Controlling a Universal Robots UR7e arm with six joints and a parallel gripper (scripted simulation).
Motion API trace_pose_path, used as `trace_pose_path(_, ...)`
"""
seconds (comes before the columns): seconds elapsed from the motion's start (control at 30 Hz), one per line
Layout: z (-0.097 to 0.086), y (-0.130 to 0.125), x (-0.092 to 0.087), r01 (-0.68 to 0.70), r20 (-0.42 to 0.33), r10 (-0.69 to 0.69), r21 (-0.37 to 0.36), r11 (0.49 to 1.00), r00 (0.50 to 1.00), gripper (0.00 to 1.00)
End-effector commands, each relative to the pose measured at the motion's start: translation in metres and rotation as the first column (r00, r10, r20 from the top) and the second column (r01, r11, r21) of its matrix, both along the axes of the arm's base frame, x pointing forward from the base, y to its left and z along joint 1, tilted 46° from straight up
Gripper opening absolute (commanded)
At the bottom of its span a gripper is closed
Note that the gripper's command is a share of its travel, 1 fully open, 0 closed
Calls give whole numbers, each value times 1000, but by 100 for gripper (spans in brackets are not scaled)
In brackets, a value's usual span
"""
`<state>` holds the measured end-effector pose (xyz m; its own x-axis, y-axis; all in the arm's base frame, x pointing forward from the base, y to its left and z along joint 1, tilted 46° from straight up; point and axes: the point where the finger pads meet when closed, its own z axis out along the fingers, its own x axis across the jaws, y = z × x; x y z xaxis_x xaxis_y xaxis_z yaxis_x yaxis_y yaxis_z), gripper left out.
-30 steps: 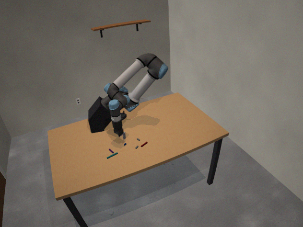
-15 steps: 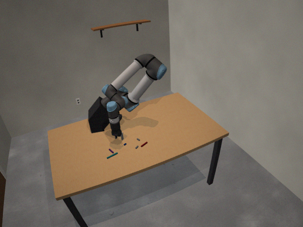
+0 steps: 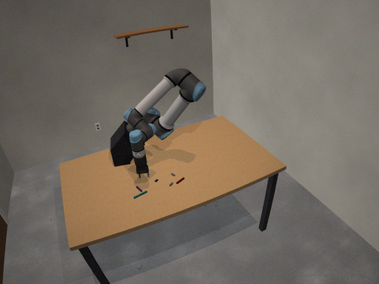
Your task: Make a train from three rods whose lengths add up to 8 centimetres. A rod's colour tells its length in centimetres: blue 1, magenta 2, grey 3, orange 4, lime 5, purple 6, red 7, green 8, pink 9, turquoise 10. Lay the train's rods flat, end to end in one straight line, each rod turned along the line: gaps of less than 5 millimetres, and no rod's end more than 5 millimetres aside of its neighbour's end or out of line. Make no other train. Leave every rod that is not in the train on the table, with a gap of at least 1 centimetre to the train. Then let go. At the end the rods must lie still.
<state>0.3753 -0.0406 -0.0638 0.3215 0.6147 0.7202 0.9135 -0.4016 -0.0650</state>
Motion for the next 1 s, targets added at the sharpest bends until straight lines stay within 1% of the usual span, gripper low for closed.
trace_pose_path(0.0, -7, -6, 2, -69, 69, 71, -29, 997, 995, 100)
trace_pose_path(0.13, -19, -14, 5, -172, 170, 183, -81, 982, 968, 100)
trace_pose_path(0.23, -26, -19, 7, -231, 228, 253, -118, 966, 940, 100)
trace_pose_path(0.43, -37, -27, 10, -315, 310, 359, -183, 931, 880, 100)
trace_pose_path(0.5, -40, -29, 11, -332, 326, 381, -197, 922, 865, 100)
trace_pose_path(0.57, -40, -29, 11, -332, 326, 381, -197, 922, 865, 100)
trace_pose_path(0.7, -43, -31, 12, -352, 346, 408, -216, 911, 845, 100)
trace_pose_path(0.93, -44, -32, 12, -359, 352, 418, -223, 907, 837, 100)
trace_pose_path(0.97, -44, -32, 12, -359, 352, 418, -223, 907, 837, 54)
